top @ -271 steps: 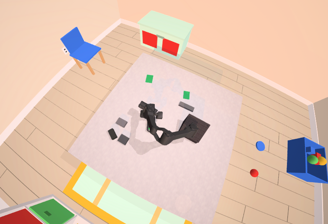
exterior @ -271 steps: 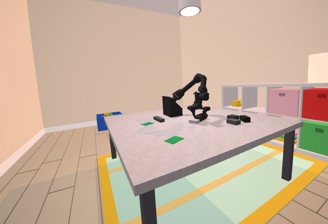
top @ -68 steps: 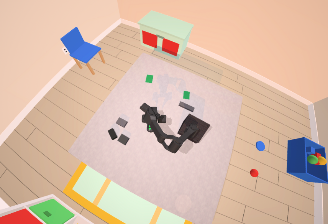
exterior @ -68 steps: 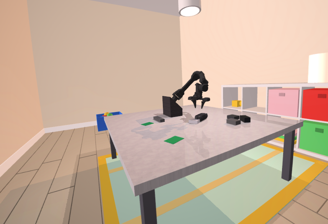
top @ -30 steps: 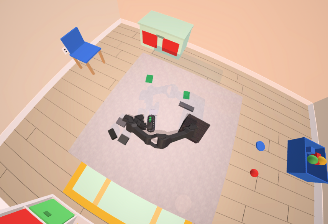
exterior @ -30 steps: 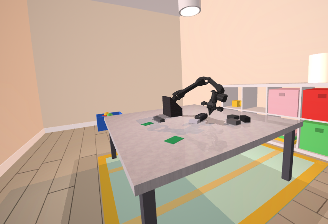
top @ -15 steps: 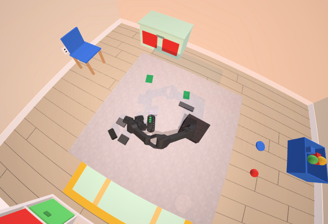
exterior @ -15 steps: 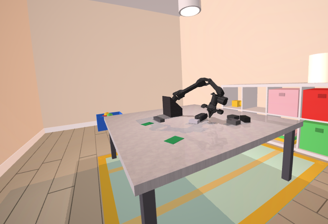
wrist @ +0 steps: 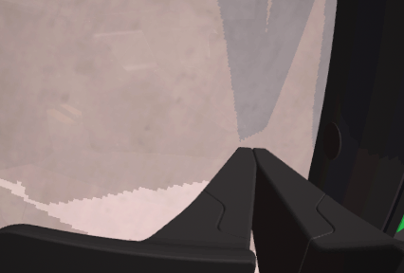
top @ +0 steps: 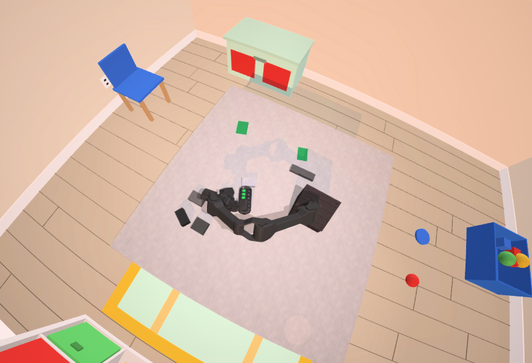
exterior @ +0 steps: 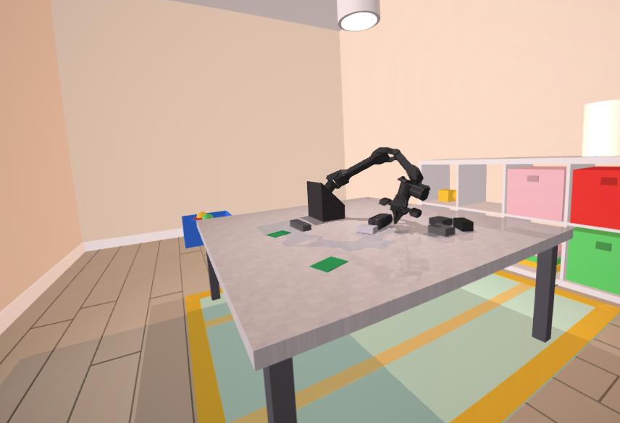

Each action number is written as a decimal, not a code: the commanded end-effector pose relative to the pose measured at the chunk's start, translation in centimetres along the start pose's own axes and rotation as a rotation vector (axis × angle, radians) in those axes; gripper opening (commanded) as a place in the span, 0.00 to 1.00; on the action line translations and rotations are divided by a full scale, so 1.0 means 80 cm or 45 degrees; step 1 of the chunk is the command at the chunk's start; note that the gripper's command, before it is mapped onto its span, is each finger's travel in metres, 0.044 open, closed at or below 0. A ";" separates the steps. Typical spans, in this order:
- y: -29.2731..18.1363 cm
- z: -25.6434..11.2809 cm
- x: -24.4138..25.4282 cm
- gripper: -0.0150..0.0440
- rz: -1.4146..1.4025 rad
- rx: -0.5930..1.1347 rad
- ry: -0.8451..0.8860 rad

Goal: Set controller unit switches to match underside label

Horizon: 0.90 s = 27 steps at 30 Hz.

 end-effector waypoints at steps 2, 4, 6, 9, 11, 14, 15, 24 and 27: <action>0.001 0.002 -0.004 0.25 0.011 0.005 -0.005; 0.001 0.003 -0.005 0.25 0.011 0.005 -0.005; 0.001 0.003 -0.006 0.25 0.011 0.005 -0.005; 0.002 0.003 -0.007 0.25 0.011 0.005 -0.005; 0.002 0.004 -0.008 0.25 0.011 0.005 -0.005; 0.002 0.004 -0.009 0.25 0.011 0.005 -0.005; 0.002 0.004 -0.010 0.25 0.011 0.005 -0.005; 0.003 0.006 -0.014 0.25 0.011 0.005 -0.006; 0.003 0.006 -0.015 0.25 0.011 0.005 -0.006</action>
Point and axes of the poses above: the point midway between the two fingers, 35 mm back from their tips, its own z axis out along the fingers, its own x axis across the jaws, y = z × x, the point moved 8 cm from there along -z, back along the fingers, and after that the axes turned 12 degrees about z, right-handed, at the moved point
